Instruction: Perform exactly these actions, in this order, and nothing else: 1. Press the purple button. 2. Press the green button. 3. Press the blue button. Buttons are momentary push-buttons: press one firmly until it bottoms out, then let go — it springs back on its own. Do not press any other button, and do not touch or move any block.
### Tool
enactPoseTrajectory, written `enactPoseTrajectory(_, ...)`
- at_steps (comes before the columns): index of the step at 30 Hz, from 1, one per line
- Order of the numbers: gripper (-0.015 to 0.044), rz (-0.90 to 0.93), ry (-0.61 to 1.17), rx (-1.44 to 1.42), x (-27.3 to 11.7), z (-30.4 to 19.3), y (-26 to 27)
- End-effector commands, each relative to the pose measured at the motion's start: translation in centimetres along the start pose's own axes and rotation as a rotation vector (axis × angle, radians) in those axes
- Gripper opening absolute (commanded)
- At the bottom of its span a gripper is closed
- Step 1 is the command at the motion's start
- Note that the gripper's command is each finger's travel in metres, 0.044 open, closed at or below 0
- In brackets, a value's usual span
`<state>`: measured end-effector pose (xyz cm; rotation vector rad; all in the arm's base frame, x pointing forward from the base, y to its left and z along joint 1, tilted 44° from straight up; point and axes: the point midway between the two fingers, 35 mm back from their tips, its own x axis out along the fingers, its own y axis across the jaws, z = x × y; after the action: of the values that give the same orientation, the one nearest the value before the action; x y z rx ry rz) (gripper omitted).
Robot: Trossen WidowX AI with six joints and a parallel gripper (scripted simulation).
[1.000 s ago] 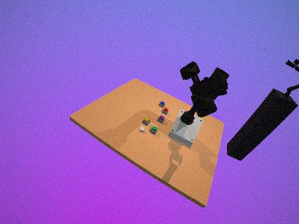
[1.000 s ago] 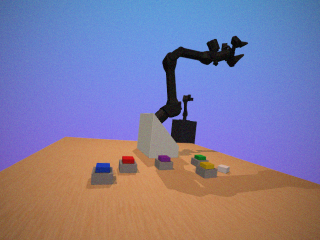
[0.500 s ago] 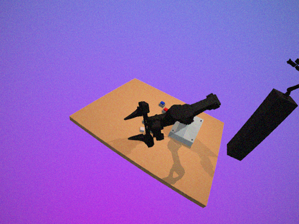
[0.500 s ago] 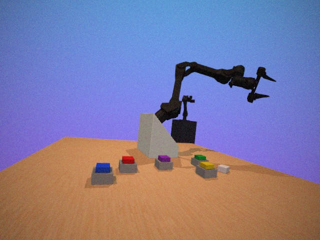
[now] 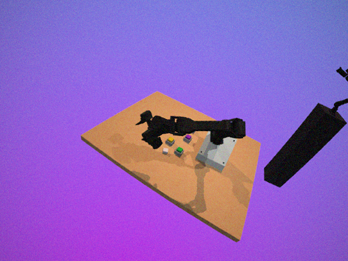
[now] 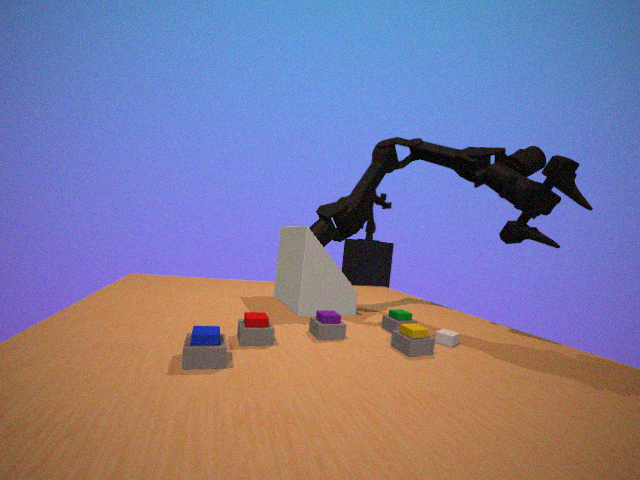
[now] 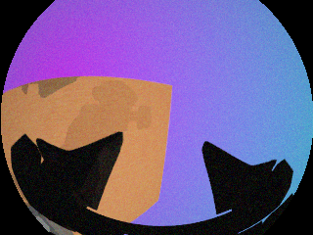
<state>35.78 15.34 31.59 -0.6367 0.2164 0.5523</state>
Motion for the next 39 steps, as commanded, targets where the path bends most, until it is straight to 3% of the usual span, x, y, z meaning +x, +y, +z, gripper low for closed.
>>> enactPoseTrajectory(1,0.0400,0.076,0.187,0.063,2.1,-7.3,0.2)
enactPoseTrajectory(9,0.0400,0.247,0.552,0.338,1.5,-22.8,1.7)
enactPoseTrajectory(18,0.0400,0.484,0.843,0.976,-6.3,-36.2,8.4)
enactPoseTrajectory(23,0.0400,0.591,0.855,1.409,-10.7,-38.0,12.7)
enactPoseTrajectory(31,0.0400,0.597,0.851,1.440,-10.9,-38.0,12.9)
enactPoseTrajectory(39,0.0190,0.600,0.849,1.441,-7.3,-38.8,17.9)
